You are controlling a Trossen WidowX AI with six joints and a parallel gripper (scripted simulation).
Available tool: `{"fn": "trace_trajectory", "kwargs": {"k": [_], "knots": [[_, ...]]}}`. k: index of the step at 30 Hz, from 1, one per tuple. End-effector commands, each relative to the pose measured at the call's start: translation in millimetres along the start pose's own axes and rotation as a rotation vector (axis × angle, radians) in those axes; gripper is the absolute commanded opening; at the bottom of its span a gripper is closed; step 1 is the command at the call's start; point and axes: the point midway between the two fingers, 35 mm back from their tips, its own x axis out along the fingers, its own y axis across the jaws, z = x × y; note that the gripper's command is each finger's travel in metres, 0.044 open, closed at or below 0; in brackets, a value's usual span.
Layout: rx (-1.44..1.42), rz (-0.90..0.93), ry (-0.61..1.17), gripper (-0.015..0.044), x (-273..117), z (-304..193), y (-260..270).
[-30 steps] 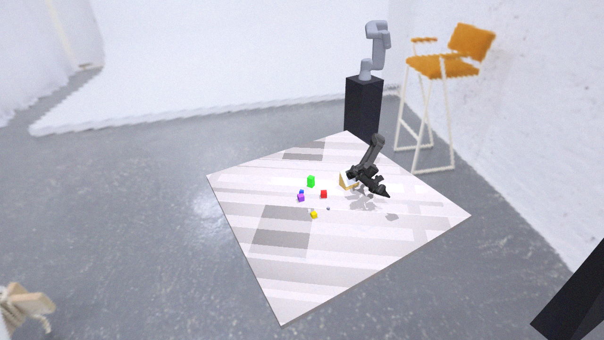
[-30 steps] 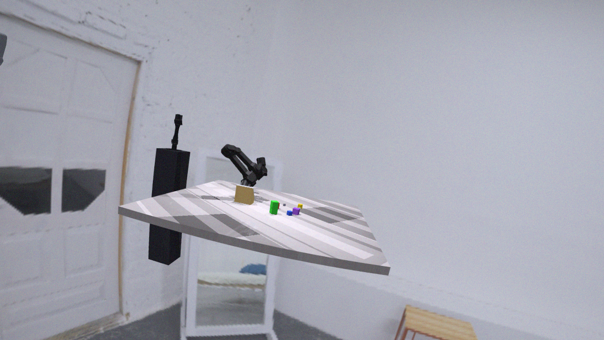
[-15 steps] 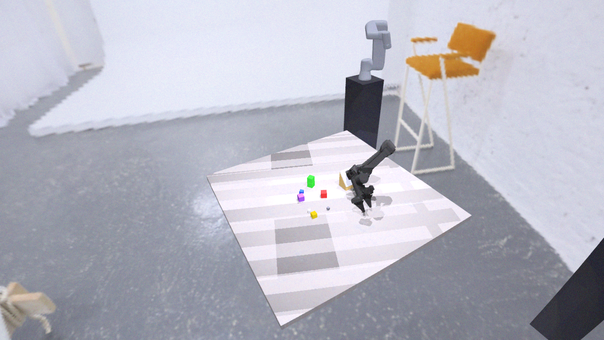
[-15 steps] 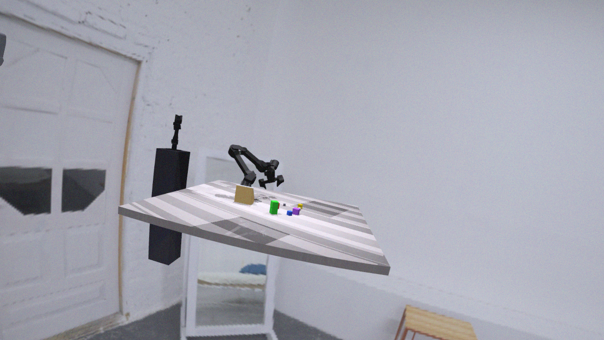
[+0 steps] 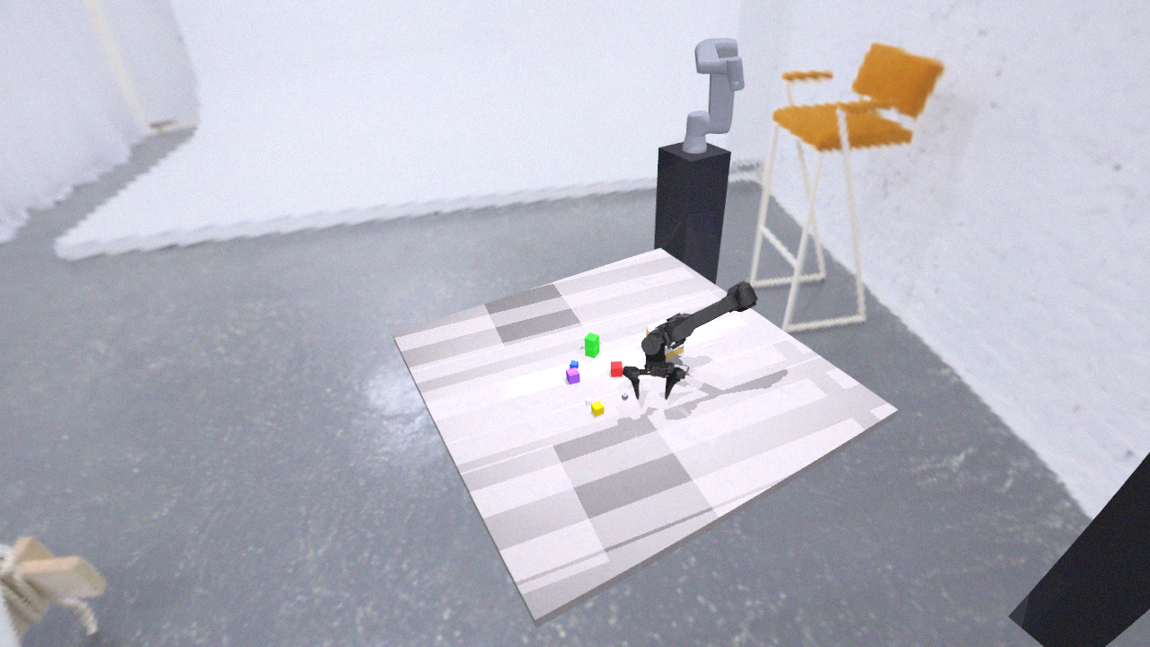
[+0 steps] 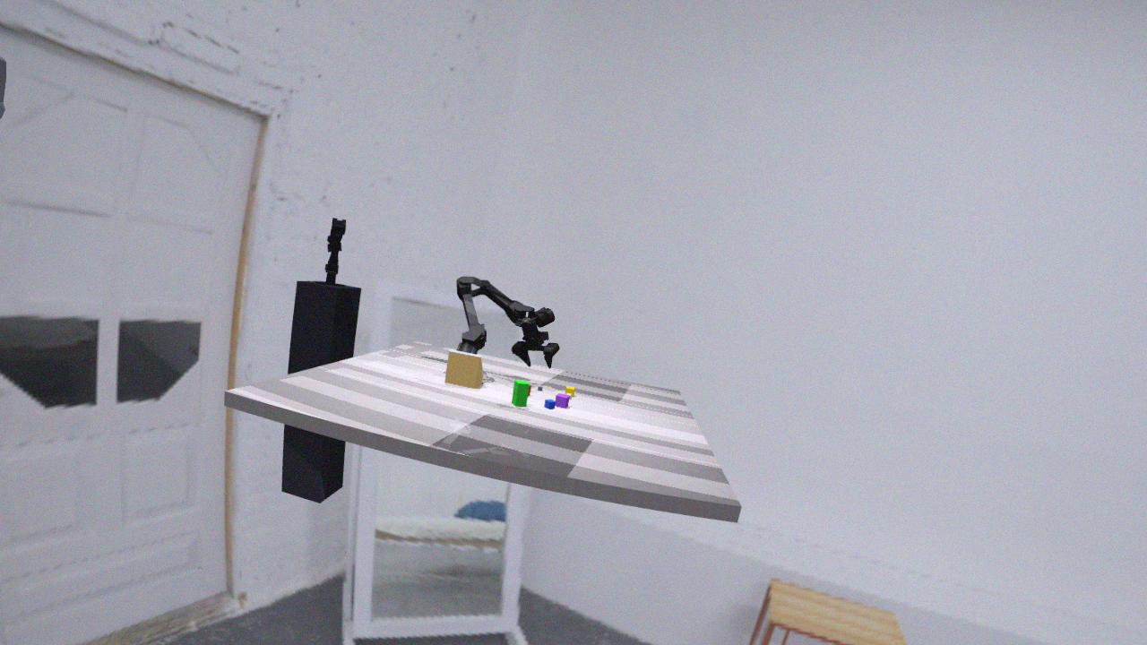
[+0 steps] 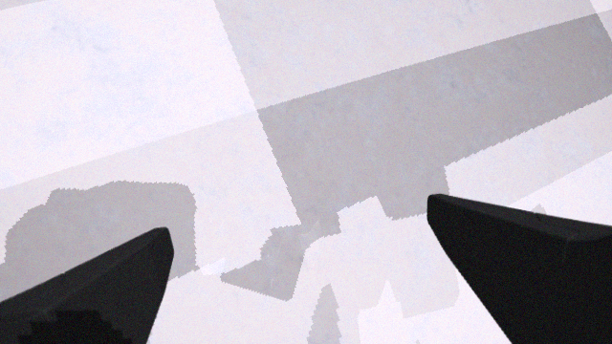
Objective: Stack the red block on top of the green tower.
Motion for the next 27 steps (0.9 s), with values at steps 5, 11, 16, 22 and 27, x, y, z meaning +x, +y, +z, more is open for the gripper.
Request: {"fn": "trace_trajectory", "kwargs": {"k": [5, 11, 16, 22, 27], "knots": [[0.400, -0.136, 0.153, 0.0440, -17, -39, -51], [0.712, -0.221, 0.255, 0.0440, -39, -73, -77], [0.973, -0.274, 0.332, 0.0440, -60, -101, -90], [1.286, -0.313, 0.415, 0.0440, -88, -133, -94], [1.544, -0.314, 0.477, 0.0440, -113, -157, -90]]}}
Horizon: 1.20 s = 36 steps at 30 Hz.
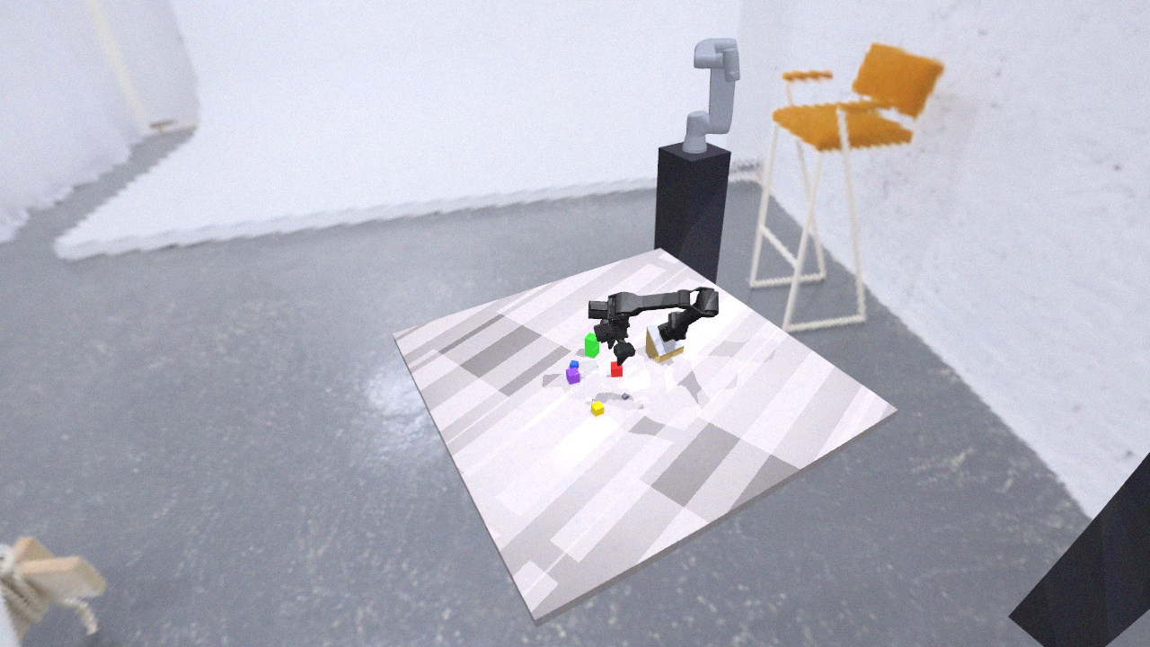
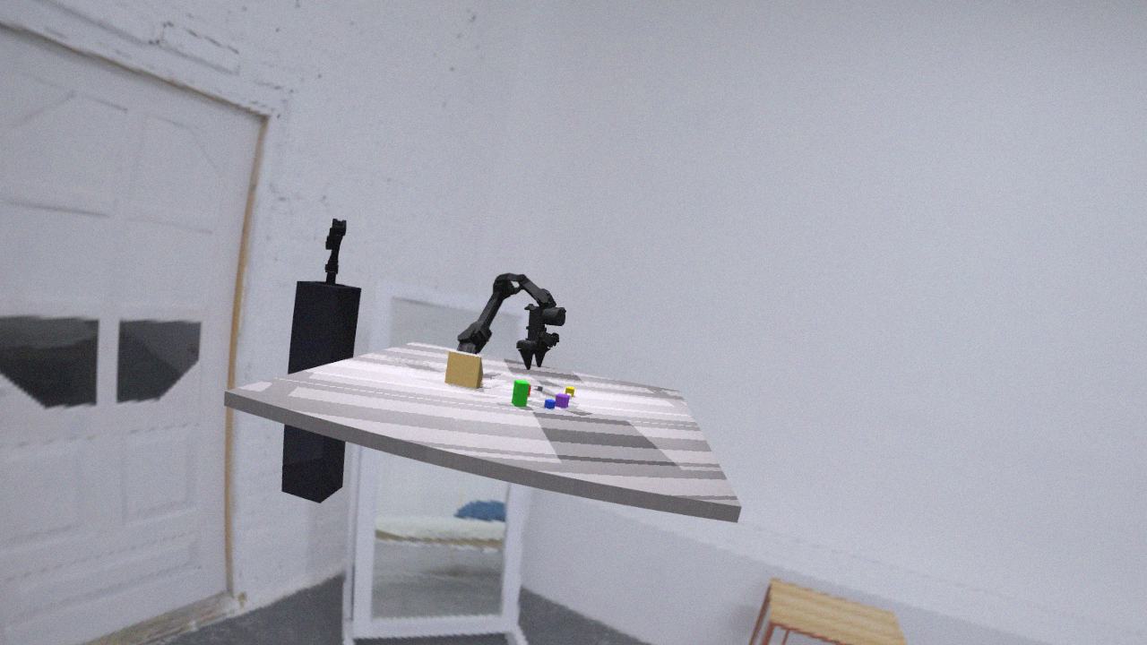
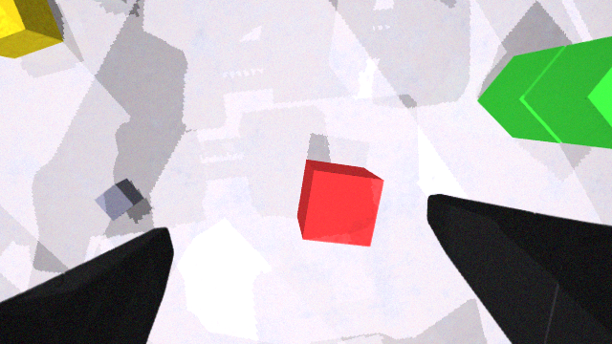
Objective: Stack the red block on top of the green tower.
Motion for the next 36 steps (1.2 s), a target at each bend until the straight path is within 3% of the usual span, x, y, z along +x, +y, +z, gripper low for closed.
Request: {"fn": "trace_trajectory", "kwargs": {"k": [1, 11, 20, 36], "knots": [[0.186, -0.004, 0.079, 0.0440, -8, -8, -22], [0.256, -0.001, 0.112, 0.0440, -9, -13, -26], [0.256, 0.001, 0.112, 0.0440, 40, -19, -25], [0.256, 0.000, 0.111, 0.0440, 57, -19, -26]]}}
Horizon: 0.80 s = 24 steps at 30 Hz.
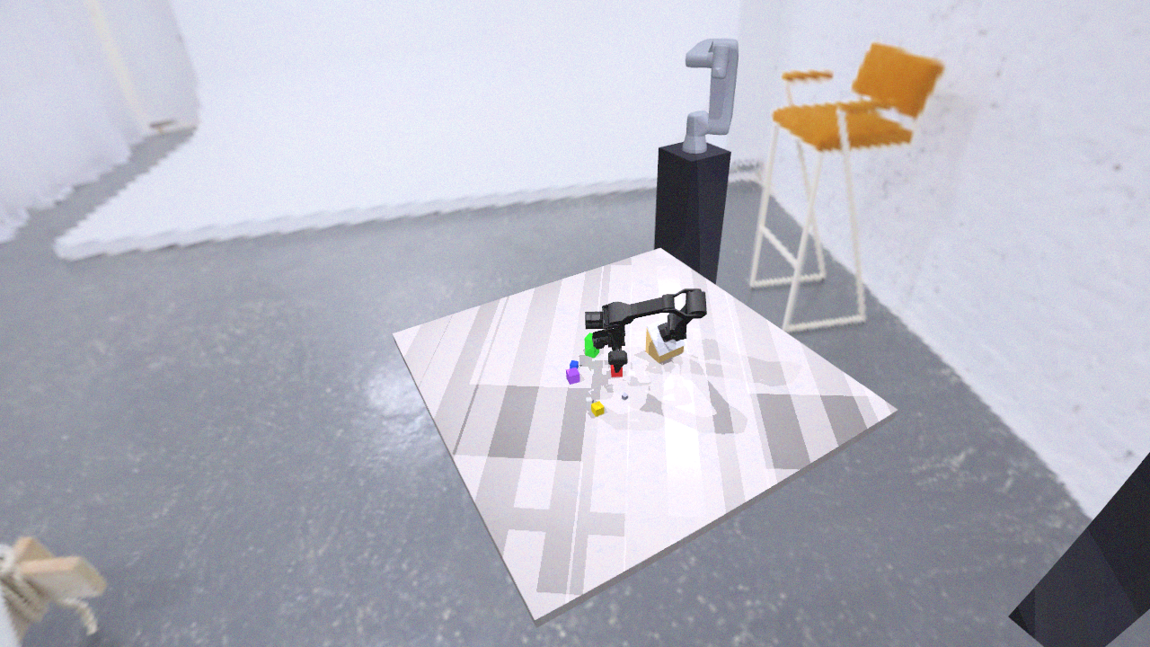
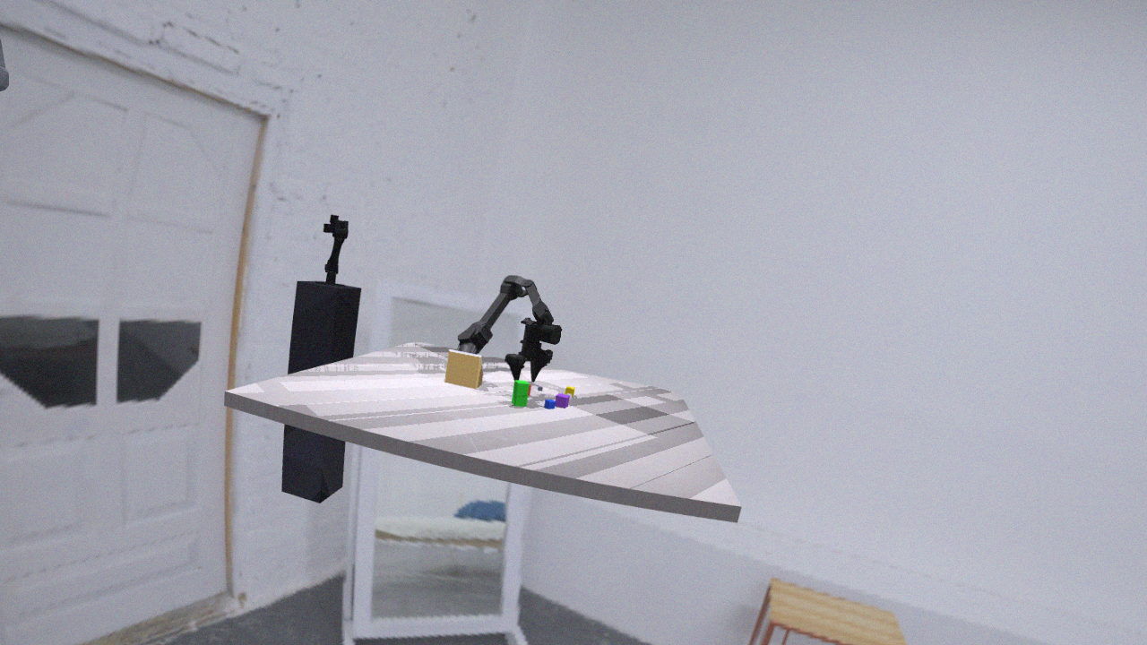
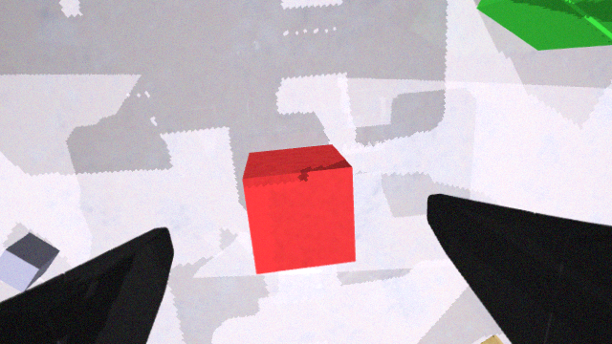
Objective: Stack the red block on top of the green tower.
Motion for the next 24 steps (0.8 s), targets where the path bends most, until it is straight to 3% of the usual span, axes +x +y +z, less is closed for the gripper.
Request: {"fn": "trace_trajectory", "kwargs": {"k": [1, 24], "knots": [[0.008, 0.003, 0.007, 0.0440, 8, -2, 0], [0.008, 0.006, 0.009, 0.0440, 38, -3, 0]]}}
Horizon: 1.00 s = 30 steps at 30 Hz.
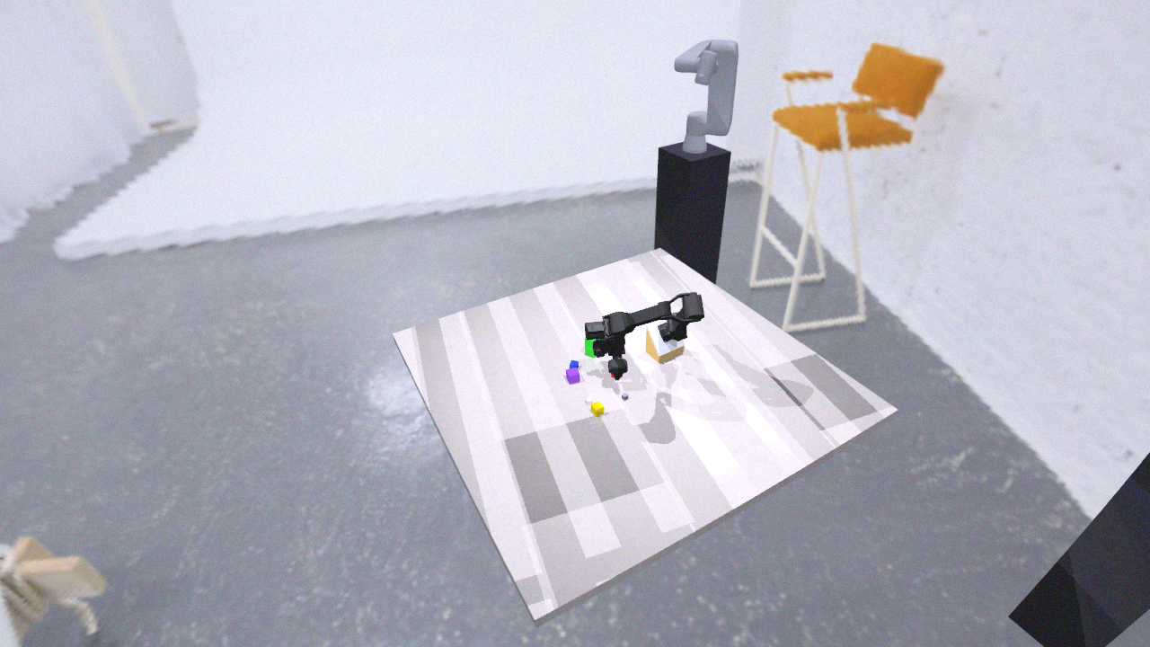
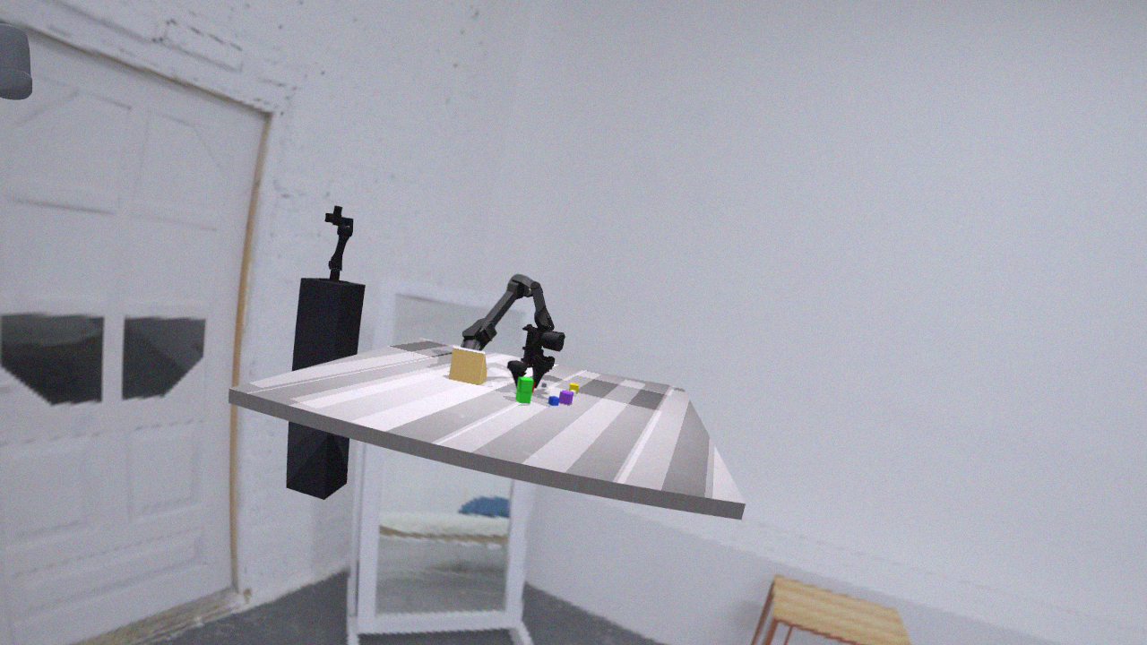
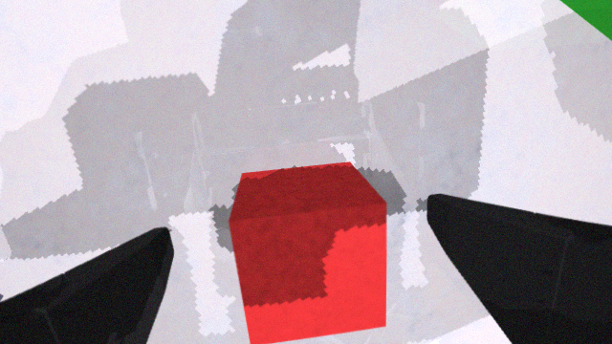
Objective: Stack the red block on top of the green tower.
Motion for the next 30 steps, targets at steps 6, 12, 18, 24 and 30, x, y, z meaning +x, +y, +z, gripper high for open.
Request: {"fn": "trace_trajectory", "kwargs": {"k": [6, 12, 18, 24, 30], "knots": [[0.007, 0.003, 0.004, 0.0440, 2.1, -1.7, -0.4], [0.007, 0.003, 0.004, 0.0414, 1.6, -1.7, -0.4], [0.007, 0.003, 0.004, 0.0256, 1.6, -1.7, -0.4], [0.007, 0.003, 0.004, 0.0157, 1.6, -1.7, -0.4], [0.007, 0.003, 0.004, 0.0098, 0.8, -1.7, -0.4]]}}
